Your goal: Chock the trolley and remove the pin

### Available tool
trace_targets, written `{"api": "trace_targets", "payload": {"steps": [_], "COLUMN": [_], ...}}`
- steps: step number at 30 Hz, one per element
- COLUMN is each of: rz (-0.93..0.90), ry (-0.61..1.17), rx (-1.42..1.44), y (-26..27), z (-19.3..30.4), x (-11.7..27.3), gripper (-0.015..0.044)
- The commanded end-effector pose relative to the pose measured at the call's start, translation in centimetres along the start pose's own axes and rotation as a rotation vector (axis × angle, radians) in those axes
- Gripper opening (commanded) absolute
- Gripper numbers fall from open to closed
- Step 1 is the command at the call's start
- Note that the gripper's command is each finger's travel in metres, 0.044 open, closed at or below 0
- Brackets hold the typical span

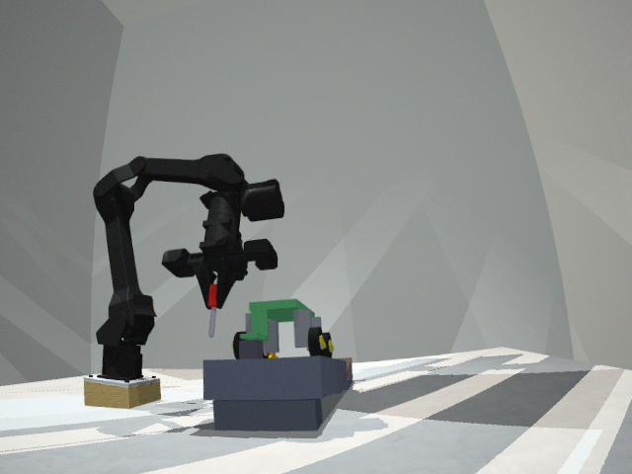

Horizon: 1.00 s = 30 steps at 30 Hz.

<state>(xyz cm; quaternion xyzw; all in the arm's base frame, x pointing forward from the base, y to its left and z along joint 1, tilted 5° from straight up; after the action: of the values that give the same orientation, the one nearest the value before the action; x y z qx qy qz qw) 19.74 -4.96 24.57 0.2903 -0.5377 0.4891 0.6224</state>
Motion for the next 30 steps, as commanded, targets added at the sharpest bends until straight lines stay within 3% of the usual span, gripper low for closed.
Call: {"api": "trace_targets", "payload": {"steps": [1,30], "rz": [-0.001,-0.004], "ry": [0.005,-0.003], "rx": [-0.002,-0.002], "y": [0.3,2.7], "z": [-1.1,-10.8], "x": [0.1,1.3], "gripper": [0.0000,0.0000]}}
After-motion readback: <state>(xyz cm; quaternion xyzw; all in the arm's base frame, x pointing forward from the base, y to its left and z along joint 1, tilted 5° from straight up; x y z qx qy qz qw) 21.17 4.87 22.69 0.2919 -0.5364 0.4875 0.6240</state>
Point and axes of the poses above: the point midway between the two fingers, 35 mm back from their tips, its own x axis back along the fingers, its own y axis across the jaws, z = x × y, the point moved 8 cm from there along x, back along the fingers, and after that the axes turned 13 degrees about -x, right-handed, at the moved point
